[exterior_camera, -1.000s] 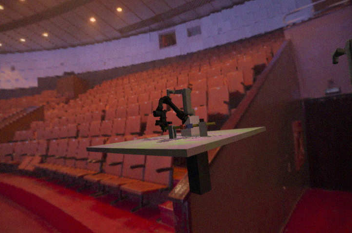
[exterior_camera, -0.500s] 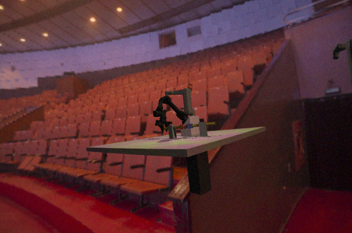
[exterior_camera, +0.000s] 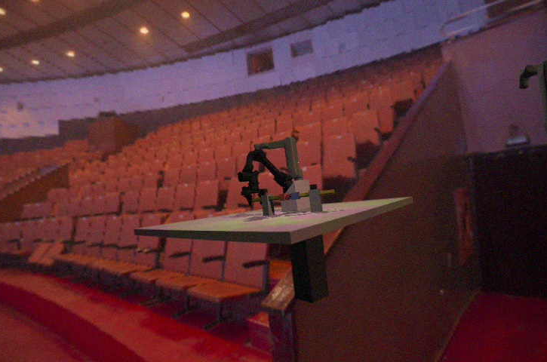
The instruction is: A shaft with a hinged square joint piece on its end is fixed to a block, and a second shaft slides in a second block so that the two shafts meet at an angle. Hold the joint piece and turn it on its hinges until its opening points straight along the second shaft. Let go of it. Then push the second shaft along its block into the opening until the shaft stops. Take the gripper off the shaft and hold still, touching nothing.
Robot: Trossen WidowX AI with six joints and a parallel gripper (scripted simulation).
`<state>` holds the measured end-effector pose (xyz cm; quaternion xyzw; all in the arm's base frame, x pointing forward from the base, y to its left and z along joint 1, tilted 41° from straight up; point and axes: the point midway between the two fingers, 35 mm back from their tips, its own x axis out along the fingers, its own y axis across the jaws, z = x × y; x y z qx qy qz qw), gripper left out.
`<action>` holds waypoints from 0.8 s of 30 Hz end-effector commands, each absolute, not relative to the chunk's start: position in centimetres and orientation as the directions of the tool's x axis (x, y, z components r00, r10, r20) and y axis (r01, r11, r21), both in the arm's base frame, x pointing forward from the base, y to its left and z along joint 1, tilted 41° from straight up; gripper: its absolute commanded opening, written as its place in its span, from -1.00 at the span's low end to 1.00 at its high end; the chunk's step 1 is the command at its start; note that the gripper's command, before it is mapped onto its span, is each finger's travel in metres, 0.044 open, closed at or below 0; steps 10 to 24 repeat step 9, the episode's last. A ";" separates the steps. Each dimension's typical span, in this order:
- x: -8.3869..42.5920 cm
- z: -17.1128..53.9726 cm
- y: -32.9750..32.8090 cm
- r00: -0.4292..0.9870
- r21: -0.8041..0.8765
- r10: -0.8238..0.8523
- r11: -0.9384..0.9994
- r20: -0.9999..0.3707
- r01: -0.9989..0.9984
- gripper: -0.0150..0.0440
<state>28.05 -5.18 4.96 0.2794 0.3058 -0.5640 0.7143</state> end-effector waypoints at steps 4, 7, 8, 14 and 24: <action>28.1 5.0 -5.2 0.178 0.055 -0.635 0.208 -0.752 0.977 1.00; 27.8 6.5 -3.9 0.177 0.054 -0.628 0.210 -0.757 0.976 1.00; 27.6 7.0 -3.5 0.177 0.054 -0.627 0.210 -0.759 0.976 1.00; 27.6 7.2 -3.3 0.177 0.054 -0.626 0.211 -0.759 0.976 1.00; 27.6 7.2 -3.3 0.177 0.054 -0.626 0.211 -0.759 0.976 1.00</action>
